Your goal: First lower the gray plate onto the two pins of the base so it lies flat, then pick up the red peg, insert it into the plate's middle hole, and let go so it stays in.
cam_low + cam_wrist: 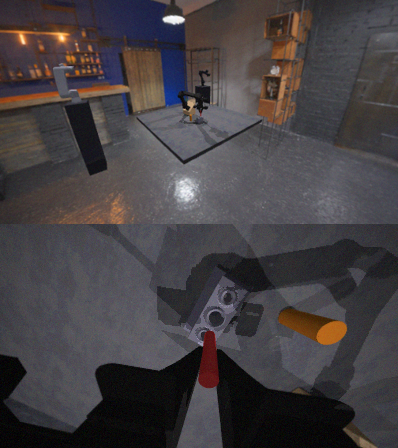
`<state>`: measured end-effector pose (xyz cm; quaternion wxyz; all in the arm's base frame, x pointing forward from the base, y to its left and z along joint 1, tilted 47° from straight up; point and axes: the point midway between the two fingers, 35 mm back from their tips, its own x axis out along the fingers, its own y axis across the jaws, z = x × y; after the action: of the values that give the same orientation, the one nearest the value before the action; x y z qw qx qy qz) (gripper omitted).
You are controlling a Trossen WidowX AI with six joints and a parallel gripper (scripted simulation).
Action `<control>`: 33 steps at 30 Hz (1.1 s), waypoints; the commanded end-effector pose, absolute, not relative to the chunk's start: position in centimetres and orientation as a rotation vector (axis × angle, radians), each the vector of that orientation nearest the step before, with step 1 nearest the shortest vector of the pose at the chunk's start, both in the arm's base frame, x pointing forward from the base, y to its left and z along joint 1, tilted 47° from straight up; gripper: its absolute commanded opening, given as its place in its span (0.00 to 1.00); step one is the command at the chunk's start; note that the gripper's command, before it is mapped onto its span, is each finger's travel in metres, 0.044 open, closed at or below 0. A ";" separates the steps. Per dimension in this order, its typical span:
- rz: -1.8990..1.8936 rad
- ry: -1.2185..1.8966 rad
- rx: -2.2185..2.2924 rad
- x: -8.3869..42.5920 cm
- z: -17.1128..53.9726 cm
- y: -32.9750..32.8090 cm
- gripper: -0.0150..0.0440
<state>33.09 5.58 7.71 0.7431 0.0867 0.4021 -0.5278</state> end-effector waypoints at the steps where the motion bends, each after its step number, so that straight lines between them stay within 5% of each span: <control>1: -1.155 0.869 0.189 33.6 8.7 4.9 0.25; 33: -1.159 0.863 0.188 33.9 9.3 4.3 0.25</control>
<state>33.81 4.38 9.20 0.7448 0.0890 0.3956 -0.5300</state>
